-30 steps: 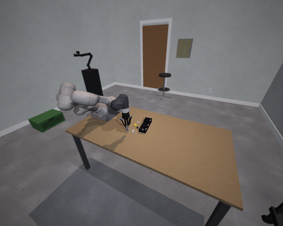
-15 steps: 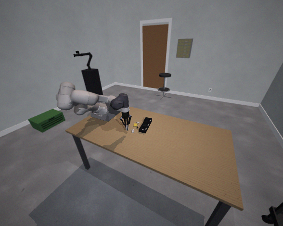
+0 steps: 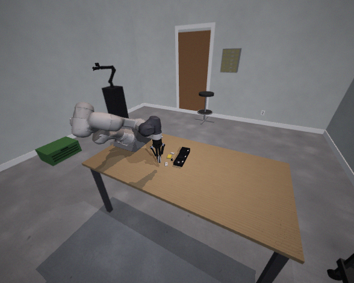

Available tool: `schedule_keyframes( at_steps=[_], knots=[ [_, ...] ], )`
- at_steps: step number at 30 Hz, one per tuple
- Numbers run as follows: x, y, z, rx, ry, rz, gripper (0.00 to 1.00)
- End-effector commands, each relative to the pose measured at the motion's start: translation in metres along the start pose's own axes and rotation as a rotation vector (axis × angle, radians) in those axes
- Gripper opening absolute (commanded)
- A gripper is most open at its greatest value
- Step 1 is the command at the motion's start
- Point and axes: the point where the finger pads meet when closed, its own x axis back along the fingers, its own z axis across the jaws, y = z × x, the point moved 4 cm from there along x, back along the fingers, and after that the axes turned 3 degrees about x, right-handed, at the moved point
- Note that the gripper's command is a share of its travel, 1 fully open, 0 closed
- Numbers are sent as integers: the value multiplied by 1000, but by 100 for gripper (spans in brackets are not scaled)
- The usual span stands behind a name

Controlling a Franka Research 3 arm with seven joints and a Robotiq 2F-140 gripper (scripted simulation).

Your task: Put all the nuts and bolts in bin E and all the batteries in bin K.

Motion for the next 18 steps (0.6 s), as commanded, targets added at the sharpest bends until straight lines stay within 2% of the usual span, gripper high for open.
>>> schedule_keyframes(
  at_steps=[1, 9, 11, 18],
  knots=[
    [1, -5, 14, 3, -2, 1, 3],
    [1, -17, 61, 3, -2, 1, 3],
    [1, -17, 61, 3, -2, 1, 3],
    [1, -28, 101, 3, -2, 1, 3]
  ],
)
